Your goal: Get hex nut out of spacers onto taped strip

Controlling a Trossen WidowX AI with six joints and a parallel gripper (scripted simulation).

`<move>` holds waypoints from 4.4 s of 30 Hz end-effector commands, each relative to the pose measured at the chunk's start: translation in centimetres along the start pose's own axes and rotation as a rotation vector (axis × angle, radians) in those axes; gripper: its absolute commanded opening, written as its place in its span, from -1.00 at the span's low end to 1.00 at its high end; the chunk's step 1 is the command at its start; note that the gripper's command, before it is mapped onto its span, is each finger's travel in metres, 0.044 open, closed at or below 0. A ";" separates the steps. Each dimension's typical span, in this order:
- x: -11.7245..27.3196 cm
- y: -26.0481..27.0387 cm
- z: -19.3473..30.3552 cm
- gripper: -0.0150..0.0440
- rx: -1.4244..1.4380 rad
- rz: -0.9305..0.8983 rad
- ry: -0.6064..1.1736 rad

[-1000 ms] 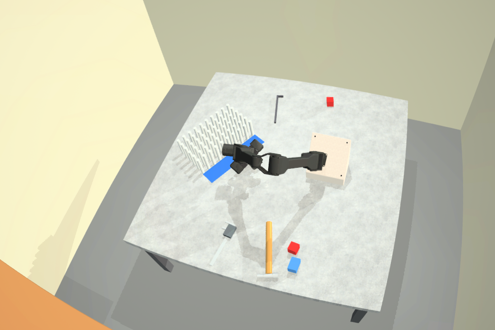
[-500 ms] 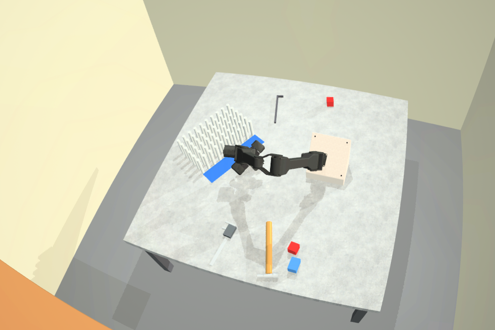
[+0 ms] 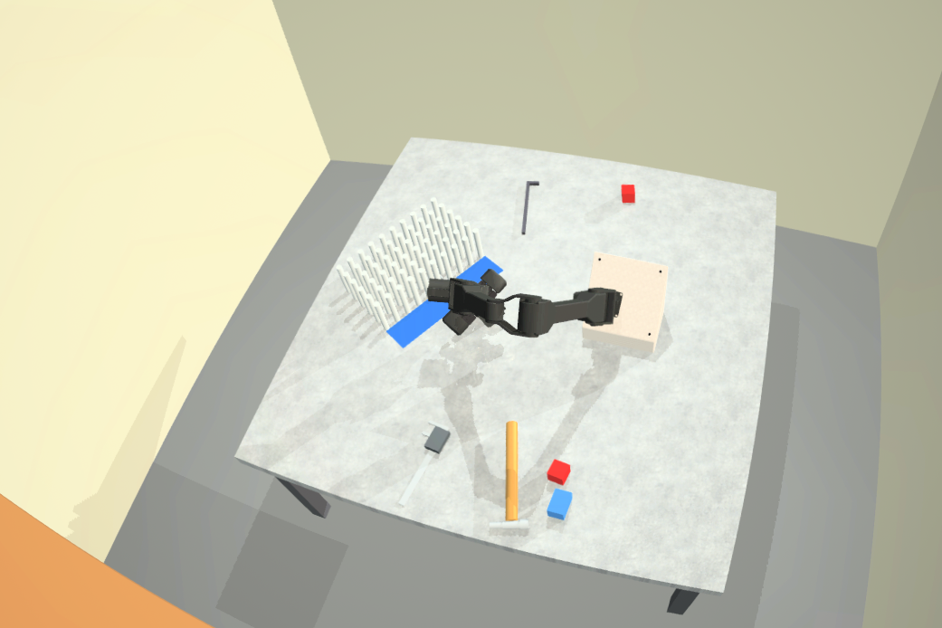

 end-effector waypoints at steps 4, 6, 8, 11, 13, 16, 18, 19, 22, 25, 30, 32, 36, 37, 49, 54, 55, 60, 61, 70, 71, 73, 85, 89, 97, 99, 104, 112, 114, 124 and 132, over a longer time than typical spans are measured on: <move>0.2 0.2 -0.5 -0.49 -0.004 -0.005 0.004; 0.2 0.2 -0.7 -0.49 -0.004 -0.005 0.004; 0.3 0.2 -0.8 -0.49 -0.004 -0.005 0.004; 0.4 0.2 -1.0 -0.49 -0.004 -0.005 0.003; 0.4 0.2 -1.1 -0.49 -0.004 -0.005 0.003; 0.5 0.2 -1.3 -0.49 -0.005 -0.005 0.003; 0.5 0.3 -1.4 -0.49 -0.005 -0.005 0.003; 0.5 0.3 -1.5 -0.49 -0.005 -0.005 0.003; 0.6 0.3 -1.7 -0.49 -0.005 -0.005 0.003; 0.7 0.3 -1.8 -0.49 -0.005 -0.005 0.003; 0.8 0.3 -2.2 -0.49 -0.005 -0.005 0.003; 0.9 0.3 -2.3 -0.49 -0.005 -0.005 0.003; 0.9 0.4 -2.5 -0.49 -0.005 -0.005 0.003; 1.0 0.4 -2.6 -0.49 -0.005 -0.005 0.003; 1.2 0.4 -3.3 -0.49 -0.005 -0.005 0.003; 1.4 0.5 -3.7 -0.49 -0.005 -0.005 0.003; 1.4 0.5 -3.7 -0.49 -0.005 -0.005 0.003; 1.5 0.5 -4.0 -0.49 -0.006 -0.005 0.002; 1.5 0.5 -4.1 -0.49 -0.006 -0.005 0.002; 1.7 0.6 -4.6 -0.49 -0.006 -0.005 0.002; 1.7 0.6 -4.7 -0.49 -0.006 -0.005 0.002; 1.8 0.6 -4.8 -0.49 -0.006 -0.005 0.002; 2.0 0.6 -5.5 -0.49 -0.006 -0.005 0.002; 2.1 0.6 -5.8 -0.49 -0.006 -0.005 0.002; 2.3 0.7 -6.2 -0.49 -0.006 -0.005 0.002; 2.3 0.7 -6.4 -0.49 -0.006 -0.005 0.002; 2.5 0.7 -6.6 -0.49 -0.006 -0.005 0.002; 2.6 0.8 -7.1 -0.49 -0.006 -0.005 0.002; 2.7 0.8 -7.2 -0.49 -0.006 -0.005 0.002; 2.9 0.8 -7.8 -0.49 -0.006 -0.005 0.001; 3.2 0.9 -7.8 -0.49 -0.006 -0.005 0.002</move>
Point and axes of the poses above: the point midway between the two fingers, 35 mm back from their tips, its own x axis back along the fingers, its own y axis across the jaws, z = x × y, the point moved 5 cm from there along x, back along the fingers, and after that the axes turned 5 degrees about -x, right-handed, at the moved point
